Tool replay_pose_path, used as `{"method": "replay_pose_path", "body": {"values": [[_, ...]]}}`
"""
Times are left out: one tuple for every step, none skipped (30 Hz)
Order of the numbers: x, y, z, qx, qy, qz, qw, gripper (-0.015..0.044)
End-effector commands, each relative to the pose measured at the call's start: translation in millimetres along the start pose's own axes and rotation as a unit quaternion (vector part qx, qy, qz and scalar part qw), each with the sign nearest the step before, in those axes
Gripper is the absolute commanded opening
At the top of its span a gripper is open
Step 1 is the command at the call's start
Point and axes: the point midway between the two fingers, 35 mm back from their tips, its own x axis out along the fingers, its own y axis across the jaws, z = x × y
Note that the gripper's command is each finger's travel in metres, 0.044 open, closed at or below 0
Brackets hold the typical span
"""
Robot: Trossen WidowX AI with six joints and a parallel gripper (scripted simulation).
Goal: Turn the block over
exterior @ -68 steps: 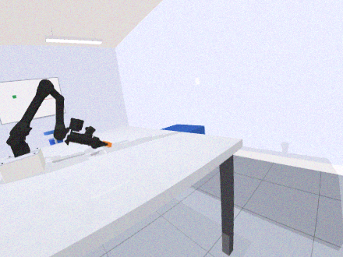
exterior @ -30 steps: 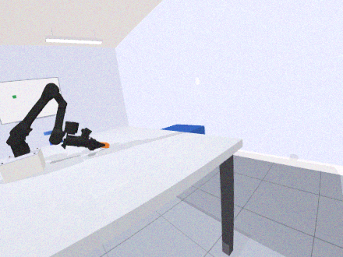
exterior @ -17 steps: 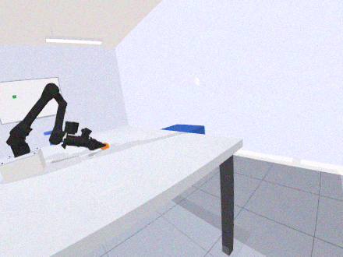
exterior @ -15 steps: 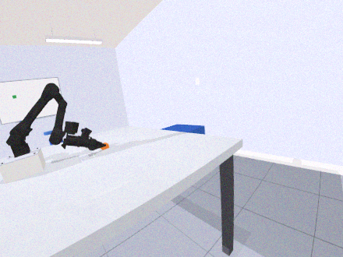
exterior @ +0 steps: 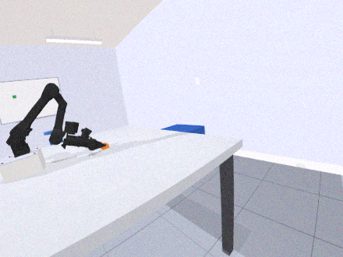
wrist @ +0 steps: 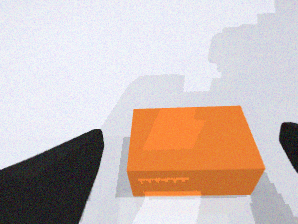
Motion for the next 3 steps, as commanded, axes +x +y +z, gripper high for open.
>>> {"method": "replay_pose_path", "body": {"values": [[-0.2, 0.6, -0.2, 0.002, 0.000, 0.002, 1.000, 0.0440], [-0.2, 0.6, -0.2, 0.002, 0.000, 0.002, 1.000, 0.0440], [-0.2, 0.6, -0.2, 0.002, 0.000, 0.002, 1.000, 0.0440]]}}
